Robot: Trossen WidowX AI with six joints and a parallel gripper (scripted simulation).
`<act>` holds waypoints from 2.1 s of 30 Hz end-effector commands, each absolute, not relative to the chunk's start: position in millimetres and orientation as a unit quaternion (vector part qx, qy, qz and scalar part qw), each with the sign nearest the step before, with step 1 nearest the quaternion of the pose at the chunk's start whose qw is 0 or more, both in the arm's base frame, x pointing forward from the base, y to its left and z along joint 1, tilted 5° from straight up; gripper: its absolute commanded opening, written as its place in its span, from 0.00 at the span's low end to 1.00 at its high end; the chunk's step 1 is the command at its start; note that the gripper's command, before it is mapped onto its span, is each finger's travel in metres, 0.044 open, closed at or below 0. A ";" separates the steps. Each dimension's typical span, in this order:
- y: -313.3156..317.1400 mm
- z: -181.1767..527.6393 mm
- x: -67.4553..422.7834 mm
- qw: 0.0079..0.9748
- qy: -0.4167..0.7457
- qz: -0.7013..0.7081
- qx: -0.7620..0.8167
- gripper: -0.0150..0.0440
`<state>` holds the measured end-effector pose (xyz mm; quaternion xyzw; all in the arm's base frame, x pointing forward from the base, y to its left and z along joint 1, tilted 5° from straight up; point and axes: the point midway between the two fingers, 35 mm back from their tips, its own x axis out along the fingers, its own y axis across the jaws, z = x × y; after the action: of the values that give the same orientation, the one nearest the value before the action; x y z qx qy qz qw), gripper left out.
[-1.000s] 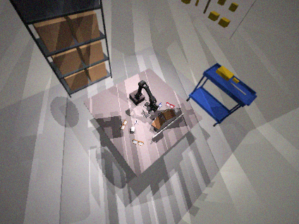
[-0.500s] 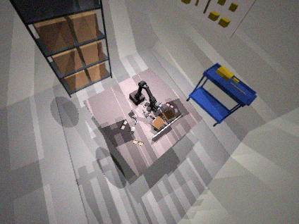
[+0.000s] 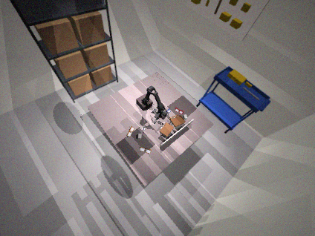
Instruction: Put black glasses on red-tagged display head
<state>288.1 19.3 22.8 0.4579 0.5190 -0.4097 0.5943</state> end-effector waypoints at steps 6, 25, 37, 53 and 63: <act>19.3 4.0 287.8 0.590 0.523 -0.412 0.456 0.46; 18.9 -9.8 288.6 0.590 0.523 -0.412 0.456 0.46; 17.6 -10.4 283.6 0.590 0.523 -0.412 0.456 0.46; 17.6 -8.9 287.0 0.591 0.520 -0.413 0.457 0.25; 18.7 29.2 286.9 0.591 0.521 -0.412 0.457 0.25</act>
<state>282.6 17.7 5.3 0.4516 0.5271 -0.4181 0.5860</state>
